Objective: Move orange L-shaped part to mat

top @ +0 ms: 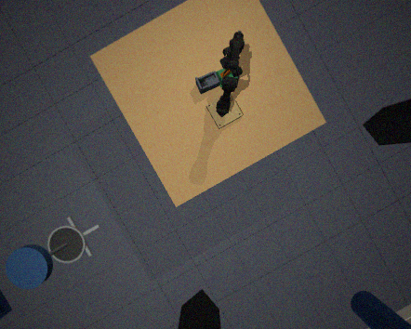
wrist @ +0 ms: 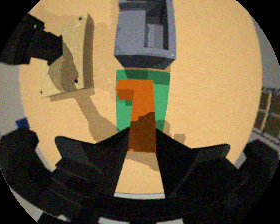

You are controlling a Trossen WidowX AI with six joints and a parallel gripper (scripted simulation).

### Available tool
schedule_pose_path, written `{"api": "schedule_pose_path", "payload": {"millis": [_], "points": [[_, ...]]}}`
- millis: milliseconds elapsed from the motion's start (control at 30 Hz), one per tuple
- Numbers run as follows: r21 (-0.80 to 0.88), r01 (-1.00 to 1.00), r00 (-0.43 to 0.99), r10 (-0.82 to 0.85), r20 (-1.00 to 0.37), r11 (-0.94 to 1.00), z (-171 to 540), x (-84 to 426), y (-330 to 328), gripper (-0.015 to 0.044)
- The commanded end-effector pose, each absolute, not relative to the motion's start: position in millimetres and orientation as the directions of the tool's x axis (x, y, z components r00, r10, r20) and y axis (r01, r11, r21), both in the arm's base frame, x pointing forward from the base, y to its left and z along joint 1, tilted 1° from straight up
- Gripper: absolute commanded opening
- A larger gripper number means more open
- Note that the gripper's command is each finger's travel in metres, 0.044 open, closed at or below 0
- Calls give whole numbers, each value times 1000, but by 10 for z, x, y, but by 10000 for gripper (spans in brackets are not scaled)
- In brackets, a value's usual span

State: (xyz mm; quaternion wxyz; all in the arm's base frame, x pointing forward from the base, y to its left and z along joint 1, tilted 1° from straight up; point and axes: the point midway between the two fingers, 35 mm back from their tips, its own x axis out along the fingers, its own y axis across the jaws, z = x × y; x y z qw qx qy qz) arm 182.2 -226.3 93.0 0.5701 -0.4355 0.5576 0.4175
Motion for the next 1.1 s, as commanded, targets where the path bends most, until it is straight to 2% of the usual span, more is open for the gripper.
{"api": "schedule_pose_path", "payload": {"millis": [0,533,867,1033,1067], "points": [[-29,-962,28,-7,-1000,272,864,1821,-2257,0],[-28,-962,27,-7,-1000,271,798,1818,-2255,0],[-28,-962,27,-7,-1000,271,818,1820,-2257,263],[-29,-962,28,-7,-1000,271,1198,1833,-2283,394],[-29,-962,28,-7,-1000,272,1333,1829,-2281,400]]}}
